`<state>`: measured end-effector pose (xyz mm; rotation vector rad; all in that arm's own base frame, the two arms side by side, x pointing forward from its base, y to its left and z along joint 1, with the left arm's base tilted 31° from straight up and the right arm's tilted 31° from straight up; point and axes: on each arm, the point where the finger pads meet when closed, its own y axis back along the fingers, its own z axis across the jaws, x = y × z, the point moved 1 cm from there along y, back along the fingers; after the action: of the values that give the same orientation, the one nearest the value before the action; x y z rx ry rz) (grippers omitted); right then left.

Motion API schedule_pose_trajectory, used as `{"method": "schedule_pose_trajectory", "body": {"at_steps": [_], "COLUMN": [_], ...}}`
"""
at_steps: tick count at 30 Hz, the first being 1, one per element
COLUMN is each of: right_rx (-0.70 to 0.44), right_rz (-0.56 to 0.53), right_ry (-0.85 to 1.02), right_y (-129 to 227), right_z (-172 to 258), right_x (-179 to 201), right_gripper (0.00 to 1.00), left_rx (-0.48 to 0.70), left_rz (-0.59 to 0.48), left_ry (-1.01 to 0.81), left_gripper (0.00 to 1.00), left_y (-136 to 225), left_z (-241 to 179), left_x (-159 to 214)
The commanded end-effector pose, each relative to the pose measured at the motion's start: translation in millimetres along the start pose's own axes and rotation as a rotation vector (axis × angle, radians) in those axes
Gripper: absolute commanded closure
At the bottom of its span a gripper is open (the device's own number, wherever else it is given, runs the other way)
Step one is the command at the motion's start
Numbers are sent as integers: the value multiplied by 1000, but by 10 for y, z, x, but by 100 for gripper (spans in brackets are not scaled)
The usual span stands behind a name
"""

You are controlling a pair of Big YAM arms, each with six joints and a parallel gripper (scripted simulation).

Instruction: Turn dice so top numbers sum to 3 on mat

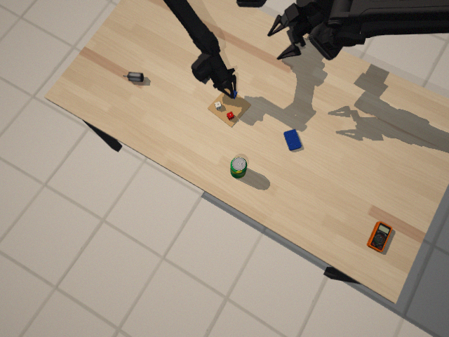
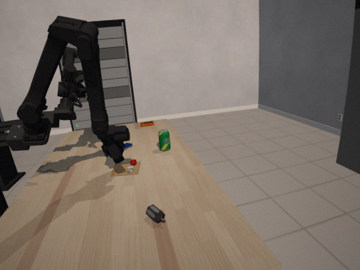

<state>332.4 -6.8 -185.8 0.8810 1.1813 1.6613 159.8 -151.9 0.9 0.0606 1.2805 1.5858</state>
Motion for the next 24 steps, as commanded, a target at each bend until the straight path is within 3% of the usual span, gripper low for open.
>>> {"method": "schedule_pose_trajectory", "body": {"at_steps": [1,7,22,24], "right_rx": [-37,-58,-123,-123], "right_rz": [2,-10,-92,-92], "right_ry": [308,450,1032,1032], "right_y": [-41,-57,-103,-103], "right_z": [-73,-59,-10,-10], "right_x": [3,-11,-68,-68], "right_gripper": [81,81,81,81], "left_rx": [23,23,23,23], "left_rz": [-69,-69,-69,-69], "left_ry": [35,35,35,35], "left_gripper": [0,0,0,0], "left_y": [58,58,58,58], "left_z": [-84,-84,-84,-84], "left_x": [-373,-373,-373,-373]}}
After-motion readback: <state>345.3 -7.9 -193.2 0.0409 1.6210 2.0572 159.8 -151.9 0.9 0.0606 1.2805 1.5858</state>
